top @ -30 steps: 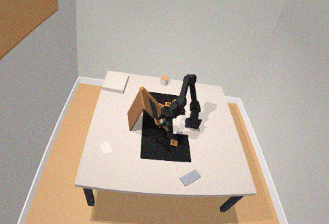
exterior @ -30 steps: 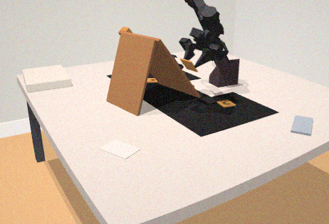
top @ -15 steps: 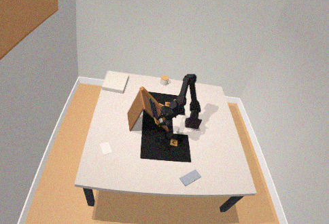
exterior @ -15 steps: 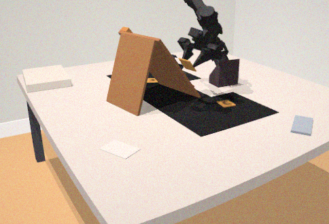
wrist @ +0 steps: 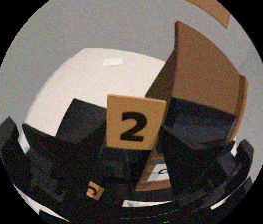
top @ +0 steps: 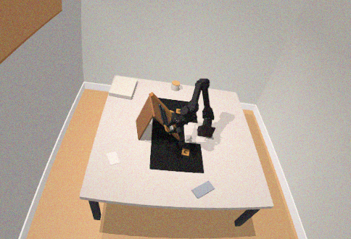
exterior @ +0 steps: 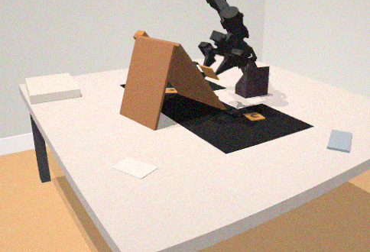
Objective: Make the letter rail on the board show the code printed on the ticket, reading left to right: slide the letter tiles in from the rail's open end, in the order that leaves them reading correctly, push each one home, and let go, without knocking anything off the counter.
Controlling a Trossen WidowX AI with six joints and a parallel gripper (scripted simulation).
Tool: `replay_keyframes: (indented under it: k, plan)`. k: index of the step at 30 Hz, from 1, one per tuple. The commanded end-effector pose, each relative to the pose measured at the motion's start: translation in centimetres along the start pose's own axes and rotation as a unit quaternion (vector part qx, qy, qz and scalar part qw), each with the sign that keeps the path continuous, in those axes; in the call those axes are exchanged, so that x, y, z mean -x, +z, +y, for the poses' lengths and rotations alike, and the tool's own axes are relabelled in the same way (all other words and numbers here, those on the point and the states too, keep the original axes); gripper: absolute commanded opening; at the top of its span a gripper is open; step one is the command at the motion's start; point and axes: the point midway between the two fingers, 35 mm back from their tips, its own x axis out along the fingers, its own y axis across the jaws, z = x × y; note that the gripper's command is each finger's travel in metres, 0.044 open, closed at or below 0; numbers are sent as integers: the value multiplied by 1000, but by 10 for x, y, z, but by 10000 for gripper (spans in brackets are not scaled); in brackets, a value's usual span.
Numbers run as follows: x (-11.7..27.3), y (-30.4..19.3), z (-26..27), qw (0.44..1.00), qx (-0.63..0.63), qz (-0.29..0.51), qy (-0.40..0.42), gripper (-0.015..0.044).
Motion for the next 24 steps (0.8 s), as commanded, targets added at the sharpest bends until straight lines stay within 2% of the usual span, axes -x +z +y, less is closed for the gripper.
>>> replay_keyframes:
  k: [1, 24]
  plan:
    - [1, 2, -3, 1000, -2, -2, 3, 0]
    - [1, 2, -14, 1000, -1, -2, 2, 0]
